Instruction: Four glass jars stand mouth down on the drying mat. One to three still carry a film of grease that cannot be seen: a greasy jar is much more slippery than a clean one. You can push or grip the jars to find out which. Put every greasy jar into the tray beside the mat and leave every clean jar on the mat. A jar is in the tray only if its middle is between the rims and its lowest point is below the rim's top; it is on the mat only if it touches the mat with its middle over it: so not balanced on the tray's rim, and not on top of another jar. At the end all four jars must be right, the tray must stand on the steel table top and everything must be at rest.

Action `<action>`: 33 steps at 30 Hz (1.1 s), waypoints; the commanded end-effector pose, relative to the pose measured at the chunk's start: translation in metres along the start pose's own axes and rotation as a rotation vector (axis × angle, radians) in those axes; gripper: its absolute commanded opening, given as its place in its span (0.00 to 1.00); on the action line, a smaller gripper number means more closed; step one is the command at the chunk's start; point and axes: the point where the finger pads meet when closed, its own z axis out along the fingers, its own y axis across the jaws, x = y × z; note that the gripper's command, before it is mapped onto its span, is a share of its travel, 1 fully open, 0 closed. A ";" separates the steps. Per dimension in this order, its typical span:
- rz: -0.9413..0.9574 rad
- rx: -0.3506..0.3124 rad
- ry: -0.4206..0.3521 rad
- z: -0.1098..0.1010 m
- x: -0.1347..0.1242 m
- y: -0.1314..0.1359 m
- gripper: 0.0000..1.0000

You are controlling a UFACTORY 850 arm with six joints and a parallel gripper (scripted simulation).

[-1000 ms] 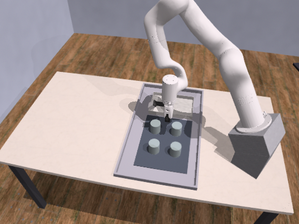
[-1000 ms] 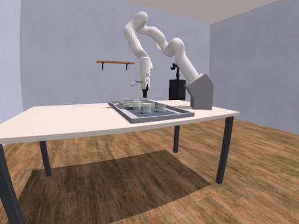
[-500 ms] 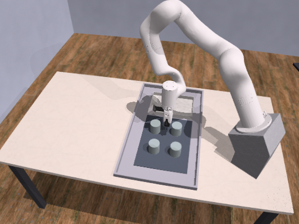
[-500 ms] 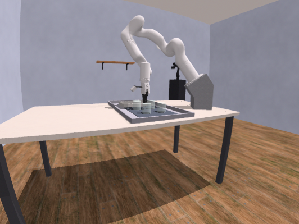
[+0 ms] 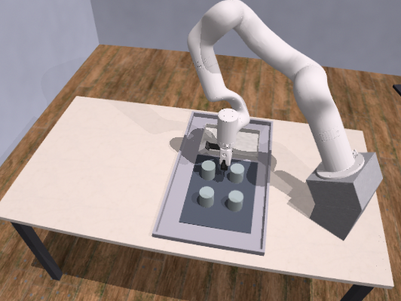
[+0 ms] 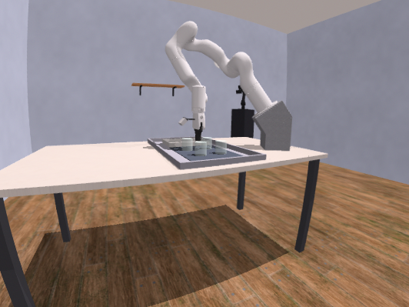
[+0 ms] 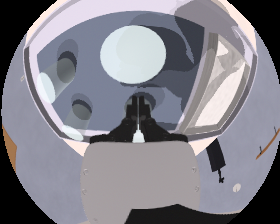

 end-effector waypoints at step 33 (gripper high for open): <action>0.000 0.000 0.001 0.000 -0.004 0.000 0.00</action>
